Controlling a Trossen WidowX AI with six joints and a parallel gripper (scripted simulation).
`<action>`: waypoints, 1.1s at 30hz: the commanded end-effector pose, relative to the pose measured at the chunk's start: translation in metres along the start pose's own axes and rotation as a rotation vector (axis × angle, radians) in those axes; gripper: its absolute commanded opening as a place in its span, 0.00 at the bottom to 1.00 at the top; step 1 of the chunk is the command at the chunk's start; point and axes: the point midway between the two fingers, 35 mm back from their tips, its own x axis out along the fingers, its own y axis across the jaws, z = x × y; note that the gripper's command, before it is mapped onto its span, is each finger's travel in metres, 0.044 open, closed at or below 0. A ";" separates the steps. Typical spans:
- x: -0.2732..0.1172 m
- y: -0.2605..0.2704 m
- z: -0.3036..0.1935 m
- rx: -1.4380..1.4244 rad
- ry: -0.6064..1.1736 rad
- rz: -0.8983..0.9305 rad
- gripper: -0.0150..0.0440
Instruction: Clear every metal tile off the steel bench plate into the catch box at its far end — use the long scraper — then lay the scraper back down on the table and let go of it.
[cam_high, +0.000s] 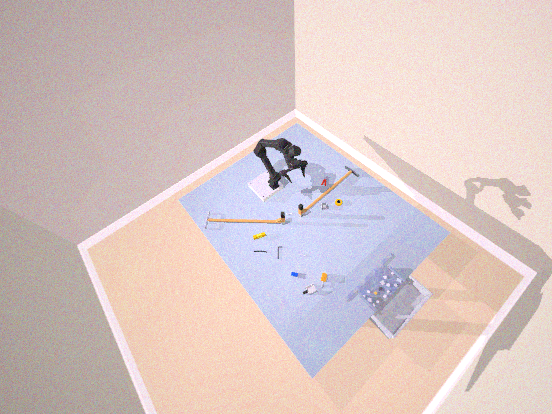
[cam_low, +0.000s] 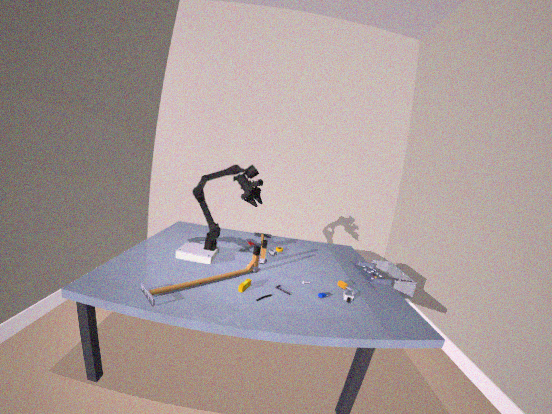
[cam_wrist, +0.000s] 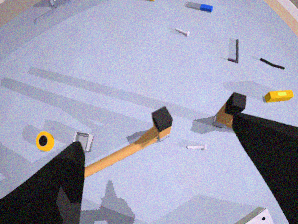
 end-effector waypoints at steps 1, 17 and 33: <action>-0.008 0.012 0.001 -0.048 -0.020 0.055 1.00; -0.030 0.054 -0.010 -0.234 -0.047 0.240 1.00; -0.058 0.089 -0.026 -0.412 -0.078 0.431 1.00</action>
